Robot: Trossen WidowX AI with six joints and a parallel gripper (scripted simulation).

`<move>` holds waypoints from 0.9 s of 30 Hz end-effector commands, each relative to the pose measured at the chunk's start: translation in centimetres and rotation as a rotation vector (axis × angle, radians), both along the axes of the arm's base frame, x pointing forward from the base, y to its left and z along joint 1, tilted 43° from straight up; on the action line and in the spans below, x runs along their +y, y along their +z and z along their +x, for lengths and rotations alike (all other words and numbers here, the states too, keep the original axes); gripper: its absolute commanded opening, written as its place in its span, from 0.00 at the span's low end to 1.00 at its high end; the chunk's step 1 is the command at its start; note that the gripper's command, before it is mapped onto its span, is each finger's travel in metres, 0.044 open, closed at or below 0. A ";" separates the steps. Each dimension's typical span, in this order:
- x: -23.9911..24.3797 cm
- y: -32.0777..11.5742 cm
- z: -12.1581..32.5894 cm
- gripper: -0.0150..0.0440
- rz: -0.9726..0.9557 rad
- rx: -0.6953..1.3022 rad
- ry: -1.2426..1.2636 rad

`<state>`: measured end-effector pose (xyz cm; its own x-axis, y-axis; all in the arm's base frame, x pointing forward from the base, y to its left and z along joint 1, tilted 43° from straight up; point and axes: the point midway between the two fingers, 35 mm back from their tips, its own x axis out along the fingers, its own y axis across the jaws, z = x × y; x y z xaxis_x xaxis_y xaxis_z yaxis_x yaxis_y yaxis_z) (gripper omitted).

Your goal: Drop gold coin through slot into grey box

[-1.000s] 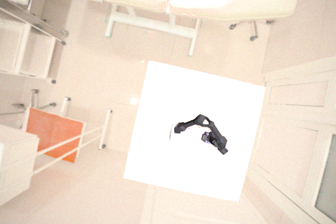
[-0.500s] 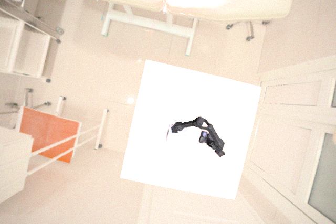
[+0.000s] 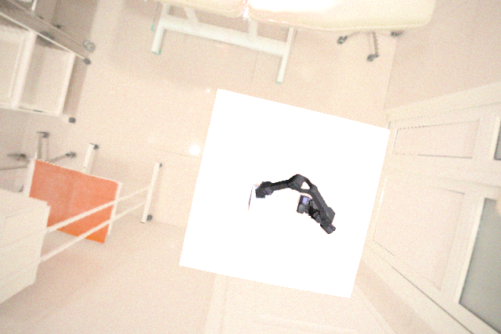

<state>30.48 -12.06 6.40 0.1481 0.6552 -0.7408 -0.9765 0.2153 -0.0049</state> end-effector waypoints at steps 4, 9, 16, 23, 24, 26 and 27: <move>-0.5 -0.2 0.3 0.25 -0.002 -0.009 0.010; -0.3 -0.2 0.2 0.25 0.001 -0.004 0.004; -0.2 -0.2 0.2 0.25 0.001 -0.004 0.004; 0.0 -0.6 0.2 0.25 0.001 -0.002 0.002; 0.0 -0.6 0.2 0.25 0.001 -0.001 0.001; 0.1 -0.6 0.2 0.25 0.002 -0.001 0.001; 0.1 -0.7 0.2 0.25 0.002 -0.001 0.001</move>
<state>30.71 -12.18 5.94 0.1498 0.6534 -0.7421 -0.9774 0.2110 -0.0115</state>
